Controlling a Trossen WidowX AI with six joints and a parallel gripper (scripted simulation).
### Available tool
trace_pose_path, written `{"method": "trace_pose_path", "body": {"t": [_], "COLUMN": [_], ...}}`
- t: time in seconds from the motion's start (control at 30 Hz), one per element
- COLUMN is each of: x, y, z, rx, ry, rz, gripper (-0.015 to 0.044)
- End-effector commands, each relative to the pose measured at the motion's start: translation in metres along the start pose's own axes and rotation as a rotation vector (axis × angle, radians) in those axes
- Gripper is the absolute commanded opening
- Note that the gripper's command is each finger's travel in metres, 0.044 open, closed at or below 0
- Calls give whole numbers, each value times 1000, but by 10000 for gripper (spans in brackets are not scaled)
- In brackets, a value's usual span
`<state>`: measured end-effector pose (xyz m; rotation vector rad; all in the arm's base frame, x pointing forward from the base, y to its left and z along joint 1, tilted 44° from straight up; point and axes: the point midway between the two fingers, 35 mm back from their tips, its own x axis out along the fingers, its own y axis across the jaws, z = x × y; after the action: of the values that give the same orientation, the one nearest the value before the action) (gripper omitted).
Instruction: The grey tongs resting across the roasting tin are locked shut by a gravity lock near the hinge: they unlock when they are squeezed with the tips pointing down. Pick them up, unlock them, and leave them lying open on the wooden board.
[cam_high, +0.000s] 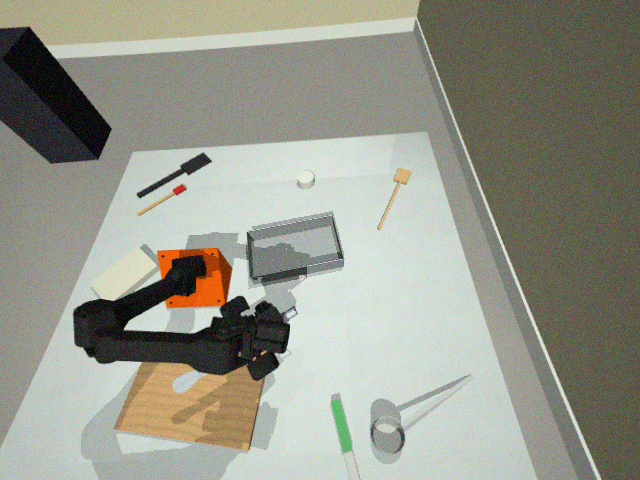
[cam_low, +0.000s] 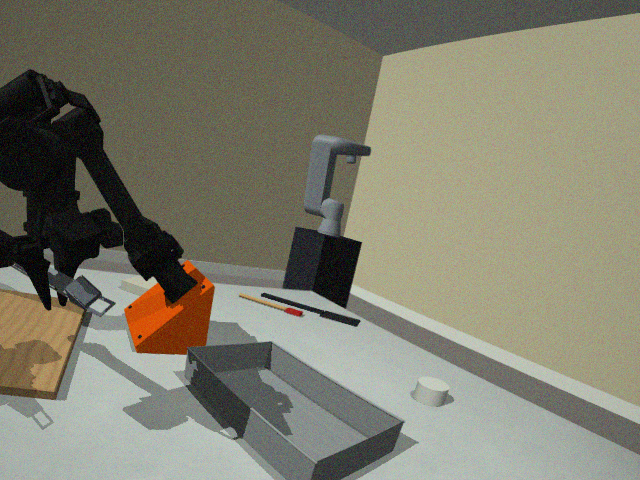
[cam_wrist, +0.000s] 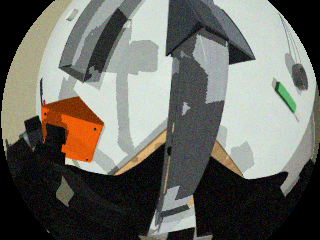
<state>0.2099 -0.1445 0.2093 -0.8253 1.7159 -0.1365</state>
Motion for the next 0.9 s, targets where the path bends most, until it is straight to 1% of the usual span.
{"method": "trace_pose_path", "body": {"t": [0.0,0.43,0.87], "x": [0,0,-8], "y": [-5,-10,-4], "z": [-21,-79,-133], "rx": [71,258,437], "ry": [-22,-48,-59], "rz": [11,14,-25], "gripper": [-150,-150,-150]}}
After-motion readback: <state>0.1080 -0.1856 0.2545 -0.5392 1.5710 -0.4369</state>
